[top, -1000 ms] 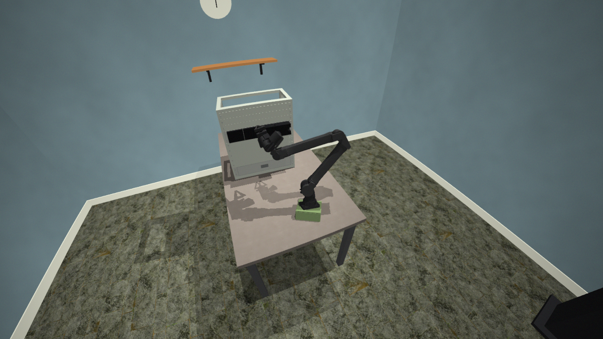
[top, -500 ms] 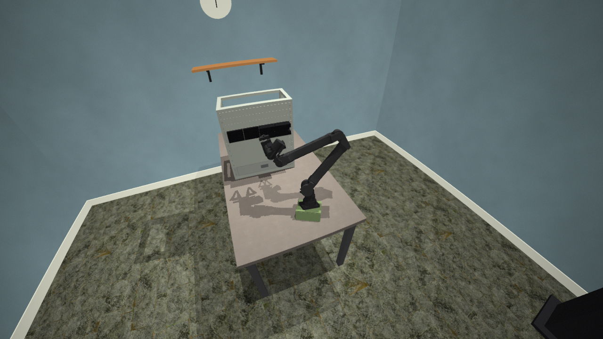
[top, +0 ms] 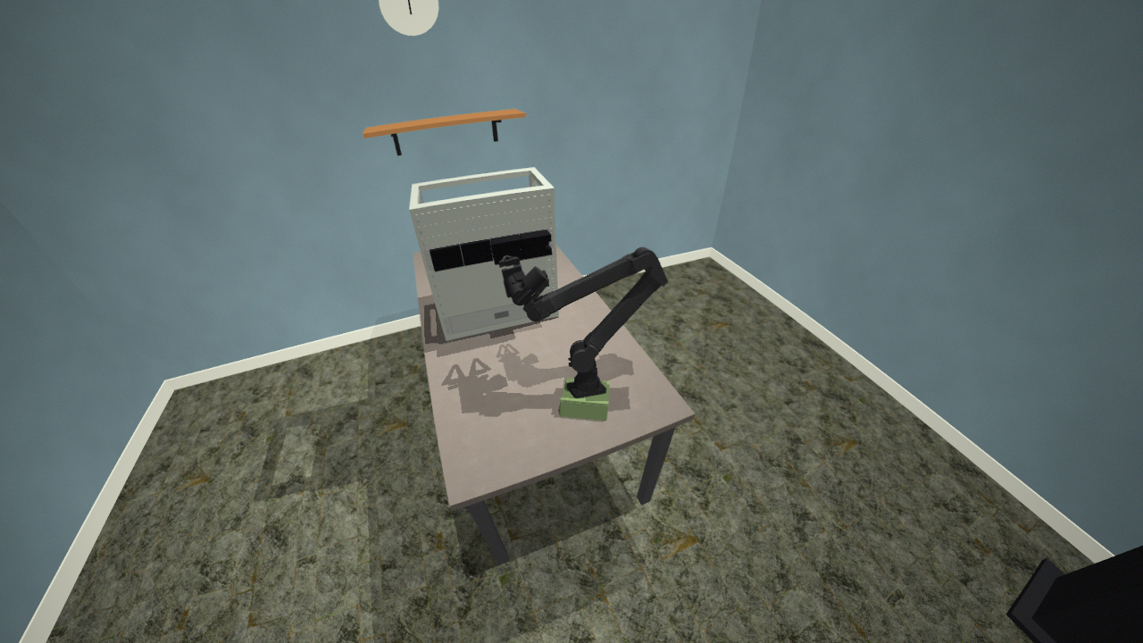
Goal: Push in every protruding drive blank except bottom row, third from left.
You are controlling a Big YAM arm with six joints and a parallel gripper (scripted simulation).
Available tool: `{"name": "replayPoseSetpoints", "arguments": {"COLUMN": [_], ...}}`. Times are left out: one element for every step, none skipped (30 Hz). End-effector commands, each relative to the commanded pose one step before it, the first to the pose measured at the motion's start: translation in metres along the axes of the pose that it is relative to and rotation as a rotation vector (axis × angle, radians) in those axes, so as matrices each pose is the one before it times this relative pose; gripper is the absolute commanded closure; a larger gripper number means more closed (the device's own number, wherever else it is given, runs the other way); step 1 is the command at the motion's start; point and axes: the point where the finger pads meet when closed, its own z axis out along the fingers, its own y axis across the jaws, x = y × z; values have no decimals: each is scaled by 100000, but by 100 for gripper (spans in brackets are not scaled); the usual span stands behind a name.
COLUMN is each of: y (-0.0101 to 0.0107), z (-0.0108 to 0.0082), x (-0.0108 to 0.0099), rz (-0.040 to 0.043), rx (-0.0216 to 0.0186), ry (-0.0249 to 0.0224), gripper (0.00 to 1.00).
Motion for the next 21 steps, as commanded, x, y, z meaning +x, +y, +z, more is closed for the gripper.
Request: {"name": "replayPoseSetpoints", "arguments": {"y": [636, -6, -6, 666, 167, -643, -210, -6, -89, 205, 643, 0, 0, -194, -476, -174, -52, 294, 575, -90, -300], "z": [-582, -101, -95, 164, -19, -326, -148, -68, -66, 42, 186, 0, 0, -122, -265, -111, -51, 86, 184, -72, -142], "x": [-712, -101, -96, -129, -94, -56, -76, -71, 58, 21, -73, 0, 0, -128, -90, -44, 28, 31, 8, -19, -29], "rz": [3403, 515, 488, 1943, 818, -1023, -49, 359, -48, 639, 1719, 0, 0, -108, -649, -49, 68, 815, 1445, -21, -482], "rx": [-1380, -86, -79, -442, -160, 246, 105, -51, 47, -122, -446, 0, 0, -44, 275, 175, 49, -135, -366, -7, 195], "ry": [-524, -56, -52, -629, -192, 551, 96, -35, 116, -157, -542, 0, 0, 80, 404, 85, 86, -210, -413, 127, 233], "gripper": [0, 0, 0, 0, 0, 0, 0, 0, 0, 0, 0, 0, 0, 0, 0, 0, 0, 0, 0, 0, 0]}}
